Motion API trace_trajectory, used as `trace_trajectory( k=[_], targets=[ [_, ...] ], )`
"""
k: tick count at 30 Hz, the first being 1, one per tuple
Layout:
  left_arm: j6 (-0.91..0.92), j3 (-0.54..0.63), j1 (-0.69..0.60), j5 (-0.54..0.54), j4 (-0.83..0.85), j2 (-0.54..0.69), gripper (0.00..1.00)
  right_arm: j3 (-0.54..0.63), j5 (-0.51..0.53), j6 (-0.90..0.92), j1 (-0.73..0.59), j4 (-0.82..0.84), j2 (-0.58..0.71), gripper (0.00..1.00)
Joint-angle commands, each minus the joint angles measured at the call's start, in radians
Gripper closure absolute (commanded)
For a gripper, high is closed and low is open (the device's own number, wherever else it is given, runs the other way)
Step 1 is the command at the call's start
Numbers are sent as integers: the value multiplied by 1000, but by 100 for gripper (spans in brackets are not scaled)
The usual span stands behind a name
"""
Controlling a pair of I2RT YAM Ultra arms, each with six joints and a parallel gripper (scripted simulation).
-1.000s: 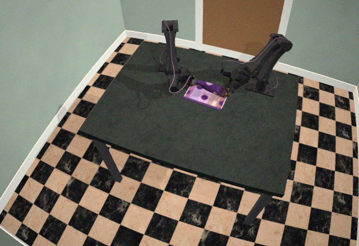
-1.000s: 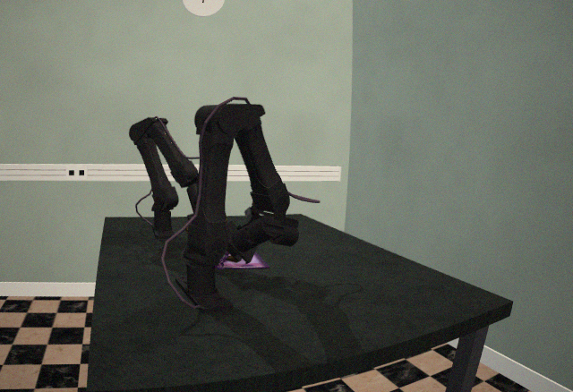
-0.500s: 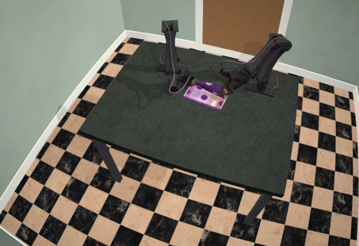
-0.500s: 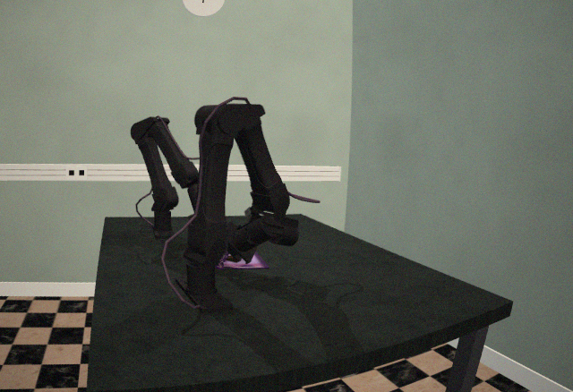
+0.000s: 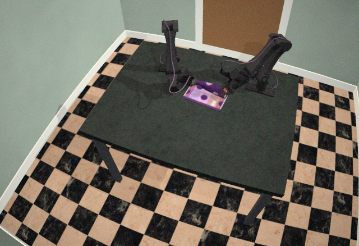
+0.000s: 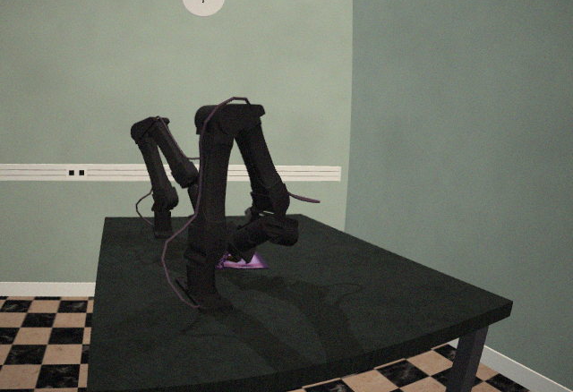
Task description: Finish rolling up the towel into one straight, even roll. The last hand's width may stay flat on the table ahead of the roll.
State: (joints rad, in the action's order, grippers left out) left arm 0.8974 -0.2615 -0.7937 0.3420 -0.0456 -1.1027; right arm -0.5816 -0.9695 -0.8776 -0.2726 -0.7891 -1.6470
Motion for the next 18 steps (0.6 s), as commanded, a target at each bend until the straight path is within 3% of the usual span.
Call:
trace_trajectory(
  k=[1, 5, 18],
  targets=[
    [-11, -14, -13, -5, 18, -12, 75, -9, 24, -9, 4, 16, -21, 77],
    [-11, -14, -13, -5, 18, -12, 75, -9, 24, -9, 4, 16, -21, 77],
    [-11, -14, -13, -5, 18, -13, 75, -27, 24, -6, 4, -42, 21, 23]
  ],
)
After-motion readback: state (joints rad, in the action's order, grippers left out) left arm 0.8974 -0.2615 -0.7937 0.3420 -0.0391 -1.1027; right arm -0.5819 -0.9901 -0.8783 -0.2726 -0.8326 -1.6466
